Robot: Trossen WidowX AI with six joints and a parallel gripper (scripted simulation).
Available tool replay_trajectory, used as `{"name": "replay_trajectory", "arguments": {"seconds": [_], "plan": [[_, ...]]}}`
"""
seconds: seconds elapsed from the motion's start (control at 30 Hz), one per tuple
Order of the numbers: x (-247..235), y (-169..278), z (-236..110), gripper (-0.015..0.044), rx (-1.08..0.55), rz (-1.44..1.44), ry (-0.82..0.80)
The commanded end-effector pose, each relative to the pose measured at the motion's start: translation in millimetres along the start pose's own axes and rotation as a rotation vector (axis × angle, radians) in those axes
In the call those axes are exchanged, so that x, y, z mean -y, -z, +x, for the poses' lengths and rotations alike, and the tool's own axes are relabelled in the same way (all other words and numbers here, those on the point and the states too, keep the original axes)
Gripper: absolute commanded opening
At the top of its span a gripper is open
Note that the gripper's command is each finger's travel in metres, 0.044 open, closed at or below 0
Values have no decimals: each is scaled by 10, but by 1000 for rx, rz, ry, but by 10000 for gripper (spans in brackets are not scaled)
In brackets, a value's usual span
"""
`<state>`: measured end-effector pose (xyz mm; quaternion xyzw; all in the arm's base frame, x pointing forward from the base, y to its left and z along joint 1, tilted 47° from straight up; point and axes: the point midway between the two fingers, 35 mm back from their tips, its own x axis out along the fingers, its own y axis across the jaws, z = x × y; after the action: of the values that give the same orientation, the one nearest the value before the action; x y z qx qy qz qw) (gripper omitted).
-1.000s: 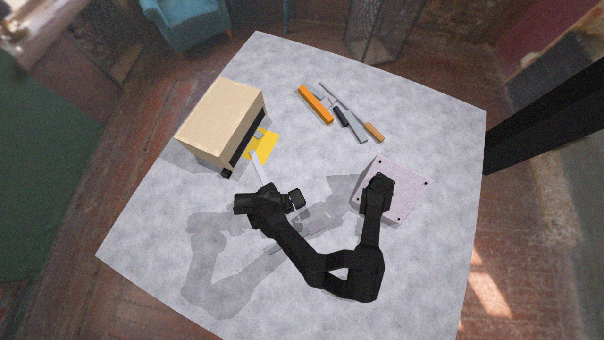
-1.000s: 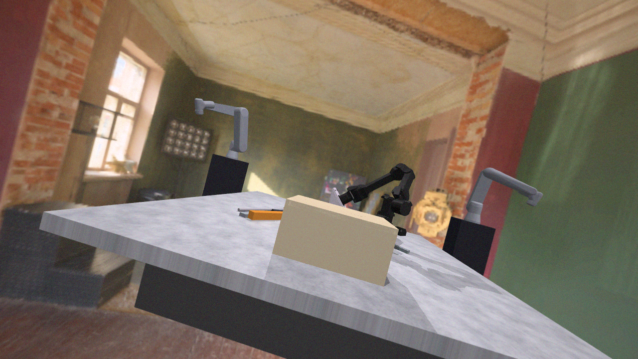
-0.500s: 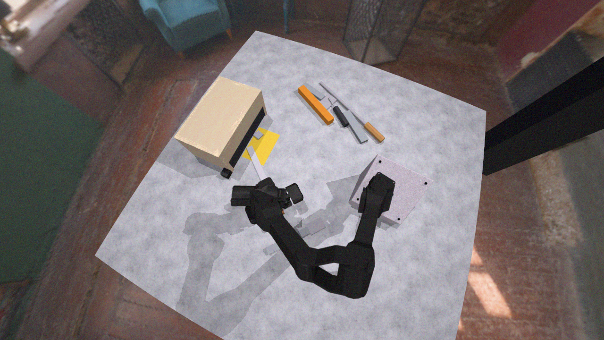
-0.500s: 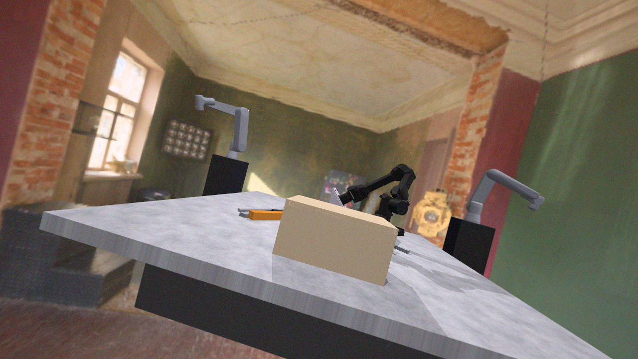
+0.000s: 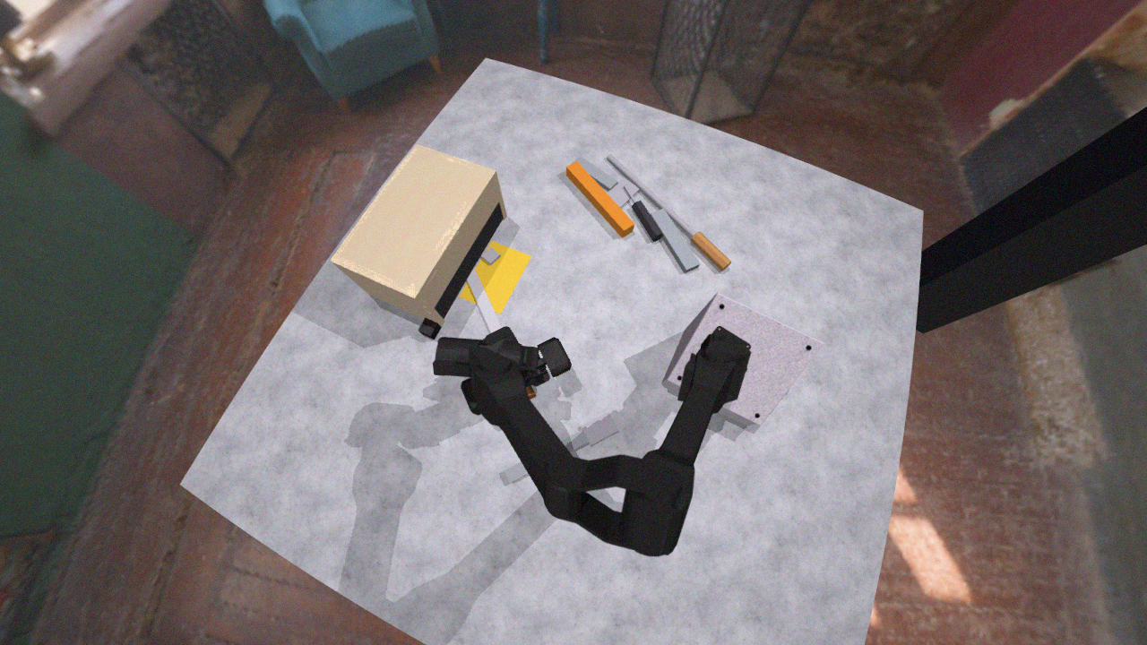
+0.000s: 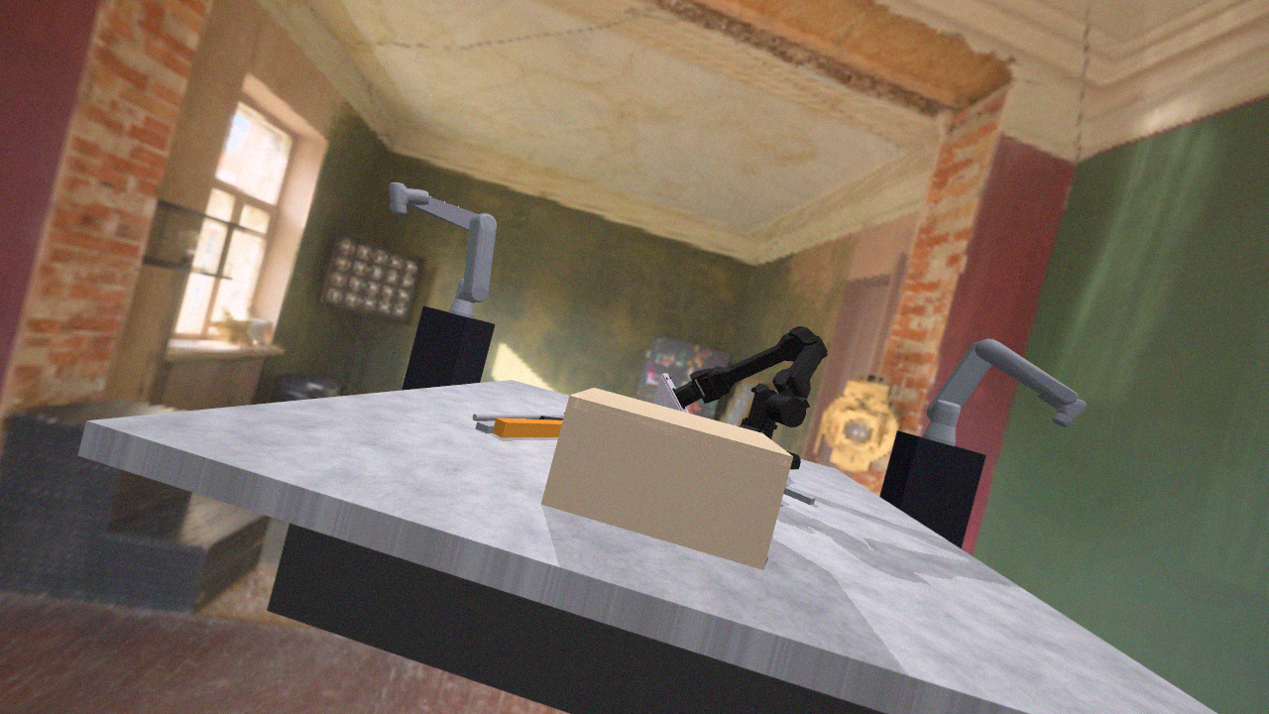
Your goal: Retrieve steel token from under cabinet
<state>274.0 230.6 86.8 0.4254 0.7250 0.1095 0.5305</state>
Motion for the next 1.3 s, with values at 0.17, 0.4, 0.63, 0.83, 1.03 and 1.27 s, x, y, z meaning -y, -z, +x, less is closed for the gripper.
{"name": "replay_trajectory", "arguments": {"seconds": [0.17, 0.4, 0.63, 0.83, 1.03, 1.27], "plan": [[-6, -152, 0, 0, 4, -1, 0], [-5, -245, -1, 0, 4, -1, 0], [-4, -338, -2, 0, 5, -2, 0], [-4, -418, -2, 0, 5, -2, 0], [-4, -497, -3, 0, 5, -2, 1], [-4, -589, -4, 0, 6, -3, 1]]}}
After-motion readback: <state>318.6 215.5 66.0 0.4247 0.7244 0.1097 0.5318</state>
